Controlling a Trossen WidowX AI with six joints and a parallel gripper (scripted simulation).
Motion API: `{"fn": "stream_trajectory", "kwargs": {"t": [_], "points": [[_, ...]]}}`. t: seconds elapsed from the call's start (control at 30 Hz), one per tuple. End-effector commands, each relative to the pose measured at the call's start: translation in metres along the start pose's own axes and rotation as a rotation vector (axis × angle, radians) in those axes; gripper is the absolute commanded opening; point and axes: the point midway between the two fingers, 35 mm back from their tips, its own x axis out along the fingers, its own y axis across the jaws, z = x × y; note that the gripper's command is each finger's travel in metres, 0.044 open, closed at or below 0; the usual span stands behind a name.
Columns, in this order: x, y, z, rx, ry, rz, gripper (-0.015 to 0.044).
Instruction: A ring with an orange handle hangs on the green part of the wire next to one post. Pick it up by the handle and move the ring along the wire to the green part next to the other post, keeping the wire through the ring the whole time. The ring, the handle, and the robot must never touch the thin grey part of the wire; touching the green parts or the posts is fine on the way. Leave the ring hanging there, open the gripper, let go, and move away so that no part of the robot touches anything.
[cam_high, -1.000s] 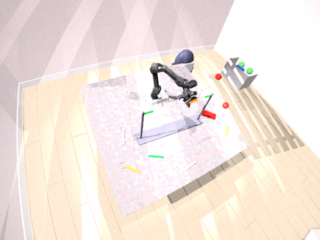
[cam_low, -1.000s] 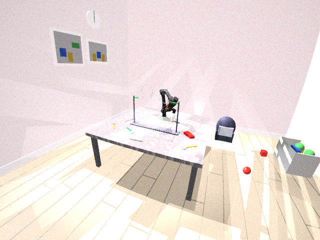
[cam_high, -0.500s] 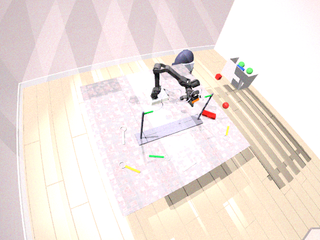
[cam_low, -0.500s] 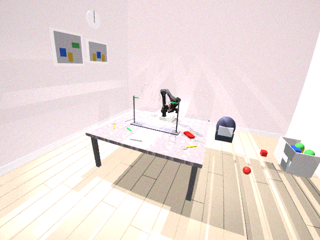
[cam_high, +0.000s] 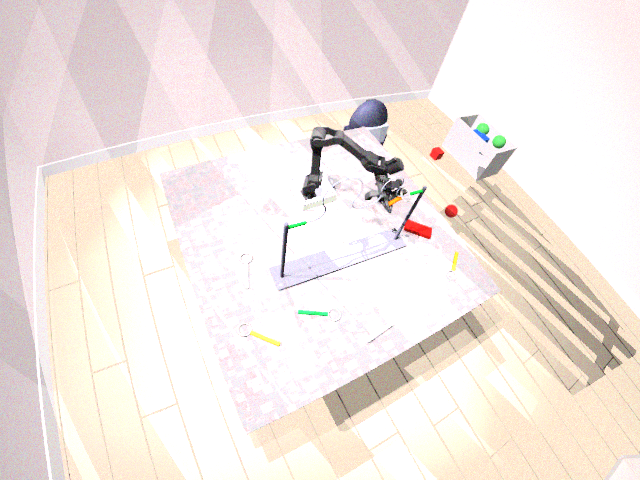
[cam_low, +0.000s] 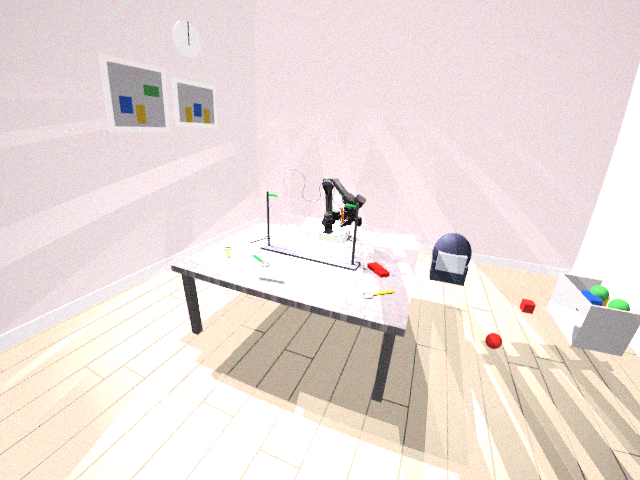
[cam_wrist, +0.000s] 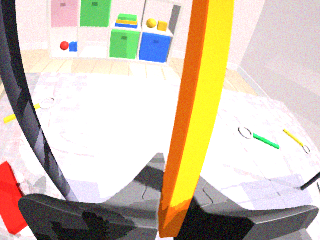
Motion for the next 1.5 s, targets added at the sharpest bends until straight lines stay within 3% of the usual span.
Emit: {"fn": "stream_trajectory", "kwargs": {"t": [0.0,1.47], "points": [[-0.001,0.008,-0.002,0.006,0.006,0.007,-0.015],[0.001,0.041,-0.016,0.013,0.003,0.01,-0.015]]}}
